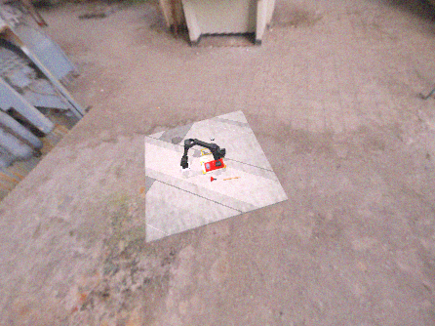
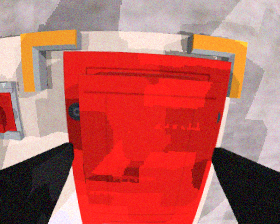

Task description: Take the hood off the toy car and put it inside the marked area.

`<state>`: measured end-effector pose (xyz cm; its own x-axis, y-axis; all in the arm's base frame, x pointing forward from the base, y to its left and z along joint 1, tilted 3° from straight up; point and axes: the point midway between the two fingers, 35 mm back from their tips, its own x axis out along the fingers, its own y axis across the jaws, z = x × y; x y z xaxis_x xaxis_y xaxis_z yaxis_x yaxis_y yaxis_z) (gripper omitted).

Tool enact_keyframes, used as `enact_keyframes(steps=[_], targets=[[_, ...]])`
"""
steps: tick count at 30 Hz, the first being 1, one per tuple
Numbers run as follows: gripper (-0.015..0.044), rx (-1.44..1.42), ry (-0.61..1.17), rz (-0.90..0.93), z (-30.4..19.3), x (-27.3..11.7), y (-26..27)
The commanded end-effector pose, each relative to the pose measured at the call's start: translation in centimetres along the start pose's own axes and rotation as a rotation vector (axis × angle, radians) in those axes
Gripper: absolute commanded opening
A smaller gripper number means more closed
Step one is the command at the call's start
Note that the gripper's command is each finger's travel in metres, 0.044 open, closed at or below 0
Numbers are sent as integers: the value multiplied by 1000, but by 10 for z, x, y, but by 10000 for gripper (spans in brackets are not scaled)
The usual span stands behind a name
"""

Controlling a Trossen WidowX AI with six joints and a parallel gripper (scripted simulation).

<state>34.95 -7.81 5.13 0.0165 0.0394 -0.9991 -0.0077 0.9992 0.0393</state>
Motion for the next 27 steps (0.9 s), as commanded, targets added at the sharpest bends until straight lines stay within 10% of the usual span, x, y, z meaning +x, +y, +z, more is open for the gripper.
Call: enact_keyframes(steps=[1, 18, 27], targets=[[440, -1, 5, -2, -1, 4, 0], [275, 0, 0, 0, 0, 2, 0], [39, 0, 0, 0, 0, -2, 0]])
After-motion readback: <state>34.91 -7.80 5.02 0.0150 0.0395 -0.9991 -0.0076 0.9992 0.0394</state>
